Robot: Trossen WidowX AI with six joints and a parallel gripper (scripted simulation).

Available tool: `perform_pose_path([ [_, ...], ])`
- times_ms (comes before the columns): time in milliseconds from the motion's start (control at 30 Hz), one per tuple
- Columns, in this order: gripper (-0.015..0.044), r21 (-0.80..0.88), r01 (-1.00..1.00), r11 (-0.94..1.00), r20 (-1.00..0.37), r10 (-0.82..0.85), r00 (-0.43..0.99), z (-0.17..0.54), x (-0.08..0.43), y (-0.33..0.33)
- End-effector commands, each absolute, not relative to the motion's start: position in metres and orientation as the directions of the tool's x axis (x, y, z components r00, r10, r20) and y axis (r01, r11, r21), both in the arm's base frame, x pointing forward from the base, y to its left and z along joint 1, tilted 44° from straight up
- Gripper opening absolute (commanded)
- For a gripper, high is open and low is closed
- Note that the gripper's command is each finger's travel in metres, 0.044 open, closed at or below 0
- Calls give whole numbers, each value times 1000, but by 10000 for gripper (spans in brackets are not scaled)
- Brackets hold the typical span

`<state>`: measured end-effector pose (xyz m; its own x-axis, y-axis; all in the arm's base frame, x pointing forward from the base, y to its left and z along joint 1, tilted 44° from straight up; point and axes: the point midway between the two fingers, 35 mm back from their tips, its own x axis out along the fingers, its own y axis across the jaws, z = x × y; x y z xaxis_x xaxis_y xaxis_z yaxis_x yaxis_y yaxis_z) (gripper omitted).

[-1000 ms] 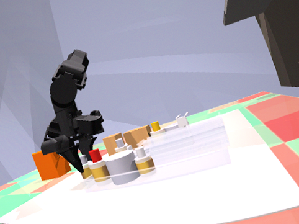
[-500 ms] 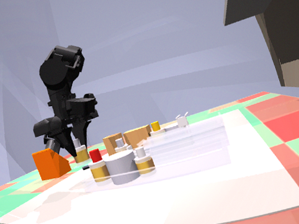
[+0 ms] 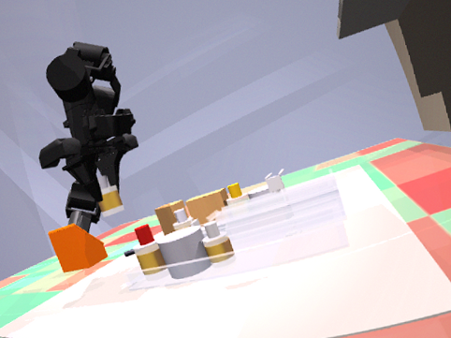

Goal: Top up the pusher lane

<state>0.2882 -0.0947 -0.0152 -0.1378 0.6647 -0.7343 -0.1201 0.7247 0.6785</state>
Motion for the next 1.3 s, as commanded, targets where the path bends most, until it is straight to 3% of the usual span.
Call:
perform_pose_path([
  [0, 0, 681, -132, 720, -732, 666, -145, -11, 293, -74],
  [433, 0, 690, -160, 706, -724, 675, -146, 3, 297, 3],
  [1267, 0, 691, -161, 705, -723, 676, -146, -14, 298, 21],
])
